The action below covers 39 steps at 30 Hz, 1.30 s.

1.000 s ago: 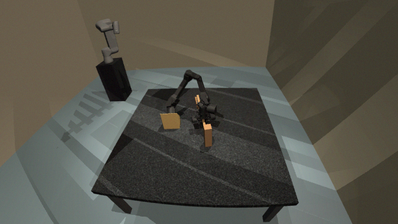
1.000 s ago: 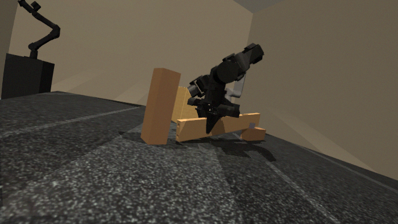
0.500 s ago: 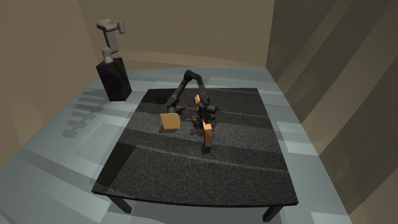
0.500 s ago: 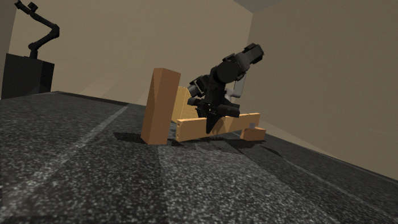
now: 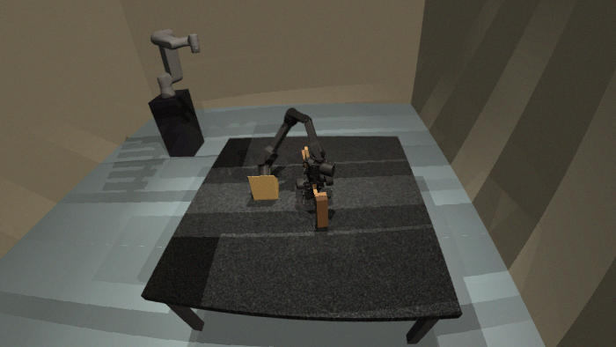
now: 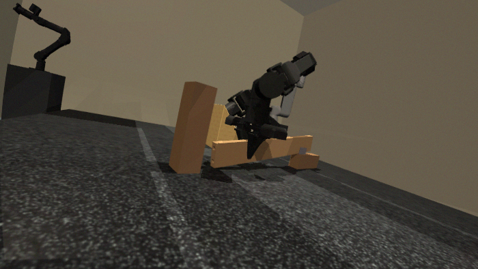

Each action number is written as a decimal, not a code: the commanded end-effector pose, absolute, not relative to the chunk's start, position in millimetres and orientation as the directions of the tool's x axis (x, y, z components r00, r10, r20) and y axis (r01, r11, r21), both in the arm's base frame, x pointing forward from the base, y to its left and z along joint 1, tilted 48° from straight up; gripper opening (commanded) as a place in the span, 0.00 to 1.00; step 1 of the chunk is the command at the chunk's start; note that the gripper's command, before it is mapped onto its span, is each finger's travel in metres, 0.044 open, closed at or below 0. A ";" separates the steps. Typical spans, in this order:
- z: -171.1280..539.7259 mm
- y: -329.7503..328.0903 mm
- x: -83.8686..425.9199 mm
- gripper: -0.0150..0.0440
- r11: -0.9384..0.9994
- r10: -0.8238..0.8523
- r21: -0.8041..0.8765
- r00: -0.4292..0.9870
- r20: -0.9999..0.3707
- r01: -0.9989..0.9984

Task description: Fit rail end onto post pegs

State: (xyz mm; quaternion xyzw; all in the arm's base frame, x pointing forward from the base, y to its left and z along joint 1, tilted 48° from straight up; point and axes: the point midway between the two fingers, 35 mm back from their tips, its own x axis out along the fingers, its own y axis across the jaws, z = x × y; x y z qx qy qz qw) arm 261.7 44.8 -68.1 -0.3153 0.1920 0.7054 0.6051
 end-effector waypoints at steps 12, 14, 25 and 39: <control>-61.0 37.9 268.6 0.25 -0.190 0.735 -0.123 -0.058 -0.675 -0.974; -60.3 37.2 268.9 0.25 -0.190 0.735 -0.123 -0.058 -0.675 -0.974; -56.5 33.2 269.9 0.25 -0.190 0.735 -0.123 -0.058 -0.675 -0.974; -51.8 28.0 270.3 0.25 -0.190 0.735 -0.123 -0.058 -0.676 -0.974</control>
